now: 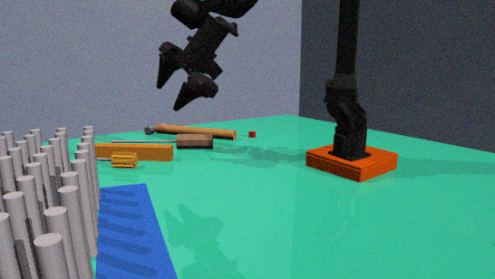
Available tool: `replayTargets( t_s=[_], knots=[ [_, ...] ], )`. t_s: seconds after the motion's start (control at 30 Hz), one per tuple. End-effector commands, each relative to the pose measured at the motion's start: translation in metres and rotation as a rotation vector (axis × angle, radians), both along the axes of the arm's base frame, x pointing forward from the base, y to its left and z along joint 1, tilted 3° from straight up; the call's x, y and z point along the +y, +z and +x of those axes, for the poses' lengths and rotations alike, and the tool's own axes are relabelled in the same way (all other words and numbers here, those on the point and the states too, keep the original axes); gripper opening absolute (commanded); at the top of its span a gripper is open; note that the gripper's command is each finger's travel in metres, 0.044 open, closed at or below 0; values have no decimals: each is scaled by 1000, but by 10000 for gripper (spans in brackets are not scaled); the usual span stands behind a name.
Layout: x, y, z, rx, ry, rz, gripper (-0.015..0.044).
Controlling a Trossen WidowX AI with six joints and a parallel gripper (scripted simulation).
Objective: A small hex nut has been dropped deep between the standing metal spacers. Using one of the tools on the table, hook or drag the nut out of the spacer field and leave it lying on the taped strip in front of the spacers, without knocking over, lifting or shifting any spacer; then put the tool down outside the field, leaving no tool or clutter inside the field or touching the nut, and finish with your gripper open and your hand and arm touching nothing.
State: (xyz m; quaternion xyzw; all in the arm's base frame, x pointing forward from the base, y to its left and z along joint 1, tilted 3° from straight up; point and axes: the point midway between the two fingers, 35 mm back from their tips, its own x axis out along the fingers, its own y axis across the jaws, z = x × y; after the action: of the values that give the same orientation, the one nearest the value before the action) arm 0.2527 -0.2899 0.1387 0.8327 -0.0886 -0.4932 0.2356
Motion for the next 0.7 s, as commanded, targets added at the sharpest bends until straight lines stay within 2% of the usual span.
replayTargets(
  t_s=[0.0, 0.1, 0.4, 0.57, 0.67],
  knots=[
    [-31, 6, -61, -172, -423, 269, 440],
    [-38, 7, -79, -227, -549, 347, 440],
    [-38, 5, -79, -228, -552, 349, 440],
    [-35, -51, -79, -228, -552, 349, 440],
    [-35, -53, -79, -228, -552, 349, 440]
  ],
)
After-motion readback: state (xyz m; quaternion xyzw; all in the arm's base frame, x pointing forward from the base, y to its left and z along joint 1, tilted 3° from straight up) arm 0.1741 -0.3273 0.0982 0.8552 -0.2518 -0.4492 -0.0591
